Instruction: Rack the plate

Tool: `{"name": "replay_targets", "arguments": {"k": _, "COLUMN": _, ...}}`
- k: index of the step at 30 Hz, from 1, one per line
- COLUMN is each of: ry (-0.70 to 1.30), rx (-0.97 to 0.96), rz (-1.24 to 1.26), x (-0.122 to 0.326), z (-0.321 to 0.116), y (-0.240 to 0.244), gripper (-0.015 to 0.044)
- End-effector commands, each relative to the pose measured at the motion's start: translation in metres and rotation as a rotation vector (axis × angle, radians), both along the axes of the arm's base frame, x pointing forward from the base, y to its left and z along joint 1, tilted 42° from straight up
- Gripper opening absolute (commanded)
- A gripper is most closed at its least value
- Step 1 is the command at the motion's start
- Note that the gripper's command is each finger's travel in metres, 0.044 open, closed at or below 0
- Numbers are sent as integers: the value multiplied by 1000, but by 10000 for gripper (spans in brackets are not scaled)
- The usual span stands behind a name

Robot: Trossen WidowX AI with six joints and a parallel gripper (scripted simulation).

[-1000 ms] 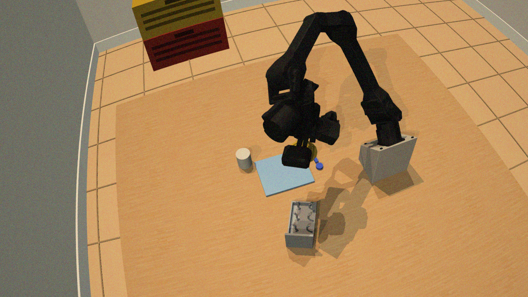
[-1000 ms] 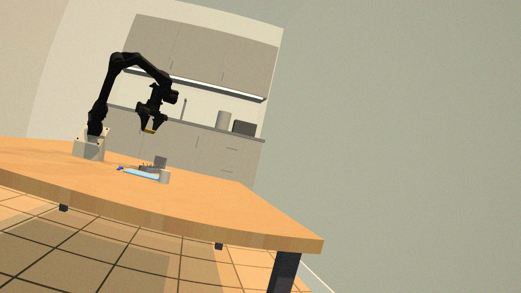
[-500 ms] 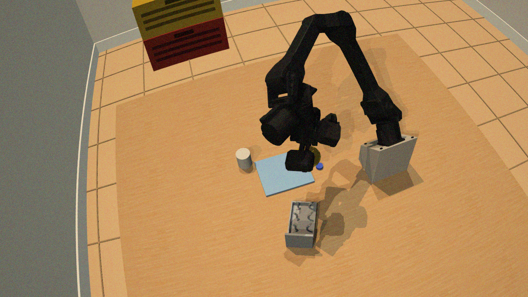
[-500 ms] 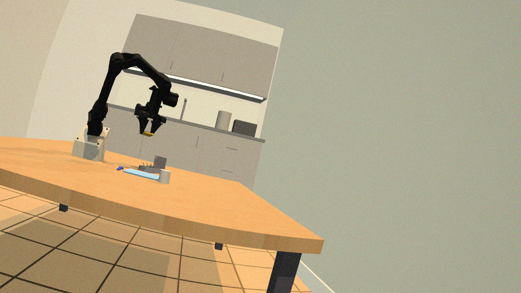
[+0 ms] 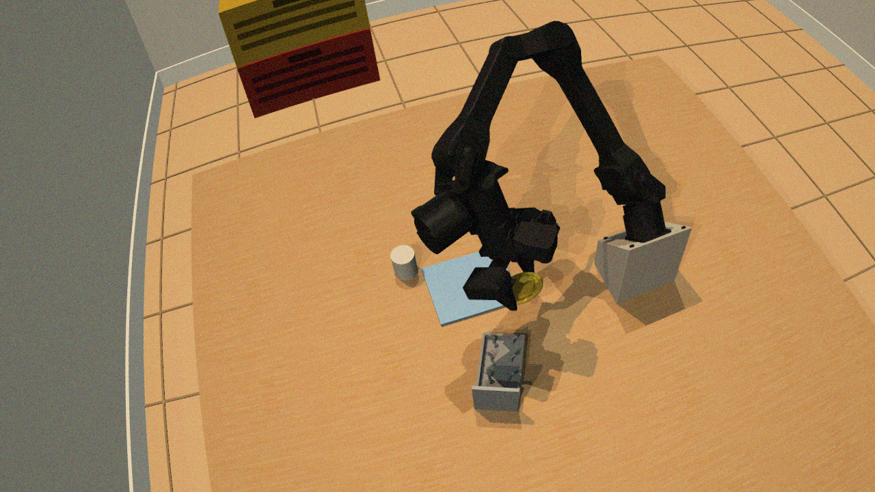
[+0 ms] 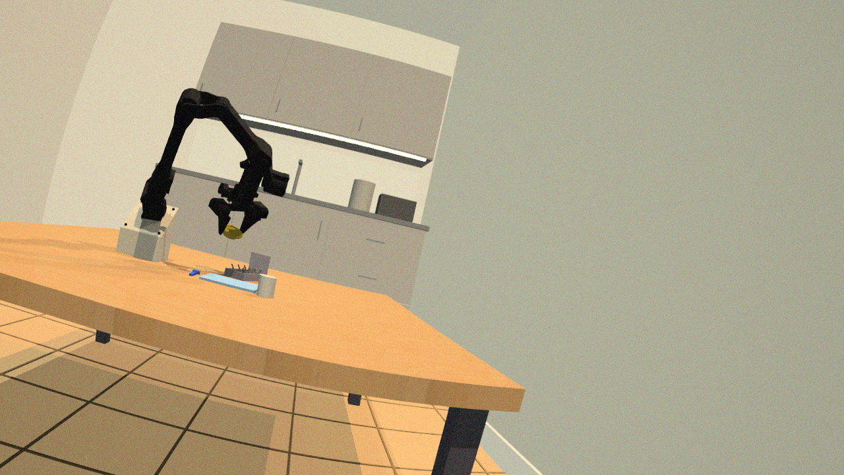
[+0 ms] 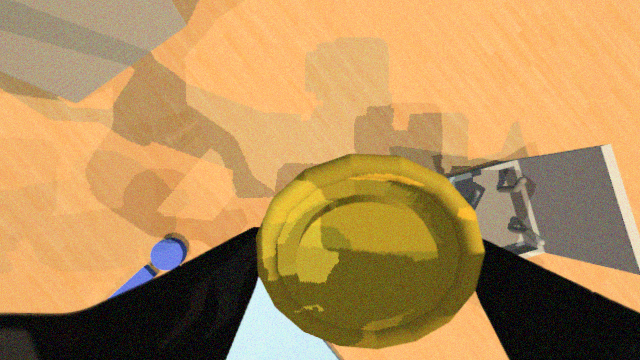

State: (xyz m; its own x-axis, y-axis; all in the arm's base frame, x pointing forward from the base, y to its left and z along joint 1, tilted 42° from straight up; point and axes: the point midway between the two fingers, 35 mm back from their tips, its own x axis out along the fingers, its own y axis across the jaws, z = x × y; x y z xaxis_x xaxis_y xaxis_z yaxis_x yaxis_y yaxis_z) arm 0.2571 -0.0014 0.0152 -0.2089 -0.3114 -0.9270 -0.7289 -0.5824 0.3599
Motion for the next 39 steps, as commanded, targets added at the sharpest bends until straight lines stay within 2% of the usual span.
{"name": "replay_targets", "arguments": {"k": 1, "ry": -11, "rx": 99, "rz": -87, "x": -4, "z": -15, "y": -4, "gripper": 0}}
{"name": "replay_targets", "arguments": {"k": 19, "ry": -149, "rx": 444, "rz": -400, "x": -4, "z": -49, "y": -20, "gripper": 0}}
{"name": "replay_targets", "arguments": {"k": 39, "ry": -405, "rx": 799, "rz": -669, "x": 1, "z": -58, "y": -43, "gripper": 0}}
